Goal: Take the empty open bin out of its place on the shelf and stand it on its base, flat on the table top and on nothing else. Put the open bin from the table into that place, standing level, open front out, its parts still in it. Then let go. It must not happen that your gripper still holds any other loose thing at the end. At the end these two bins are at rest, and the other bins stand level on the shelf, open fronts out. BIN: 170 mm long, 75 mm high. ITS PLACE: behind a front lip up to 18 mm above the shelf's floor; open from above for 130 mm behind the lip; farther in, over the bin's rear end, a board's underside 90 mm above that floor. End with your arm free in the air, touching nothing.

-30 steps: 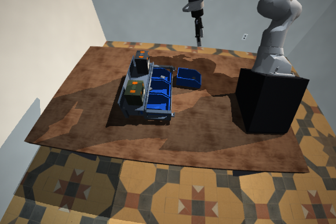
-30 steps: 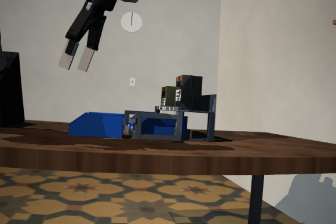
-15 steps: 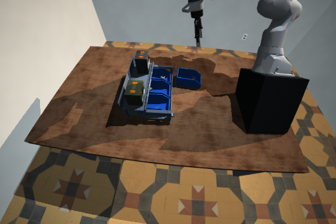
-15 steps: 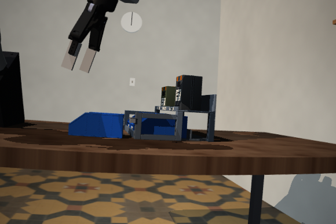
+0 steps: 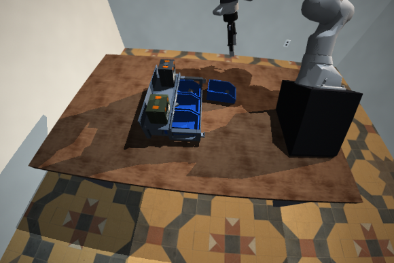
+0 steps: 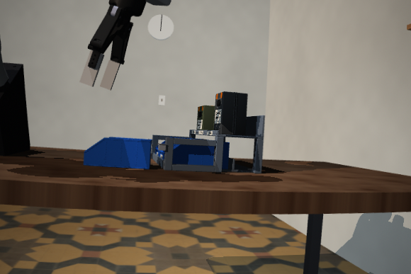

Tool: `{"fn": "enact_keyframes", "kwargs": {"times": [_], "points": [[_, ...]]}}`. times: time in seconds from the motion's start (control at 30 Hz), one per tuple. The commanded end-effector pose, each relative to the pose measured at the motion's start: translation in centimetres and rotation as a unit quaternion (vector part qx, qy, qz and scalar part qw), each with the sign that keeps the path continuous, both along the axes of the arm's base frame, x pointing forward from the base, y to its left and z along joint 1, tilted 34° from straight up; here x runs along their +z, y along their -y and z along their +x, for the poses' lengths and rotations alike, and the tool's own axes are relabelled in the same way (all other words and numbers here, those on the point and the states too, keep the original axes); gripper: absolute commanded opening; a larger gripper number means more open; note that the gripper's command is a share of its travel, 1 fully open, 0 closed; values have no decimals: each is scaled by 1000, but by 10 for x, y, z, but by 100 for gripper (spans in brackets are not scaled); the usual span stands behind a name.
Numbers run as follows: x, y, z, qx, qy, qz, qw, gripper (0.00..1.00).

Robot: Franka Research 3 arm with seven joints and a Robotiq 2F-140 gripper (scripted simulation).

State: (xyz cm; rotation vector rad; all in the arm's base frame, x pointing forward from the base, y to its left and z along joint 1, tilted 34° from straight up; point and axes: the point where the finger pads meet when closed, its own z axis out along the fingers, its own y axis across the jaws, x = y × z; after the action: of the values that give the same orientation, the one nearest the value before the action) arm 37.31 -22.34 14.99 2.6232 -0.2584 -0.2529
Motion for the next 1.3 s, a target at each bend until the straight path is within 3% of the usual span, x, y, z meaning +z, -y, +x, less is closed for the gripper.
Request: {"fn": "enact_keyframes", "kwargs": {"times": [0.0, 1.27], "points": [[-2, -1, 3, -4, 7, -4, 1000, 100], [-13, -19, 14, 12, 19, -15, 1000, 100]]}}
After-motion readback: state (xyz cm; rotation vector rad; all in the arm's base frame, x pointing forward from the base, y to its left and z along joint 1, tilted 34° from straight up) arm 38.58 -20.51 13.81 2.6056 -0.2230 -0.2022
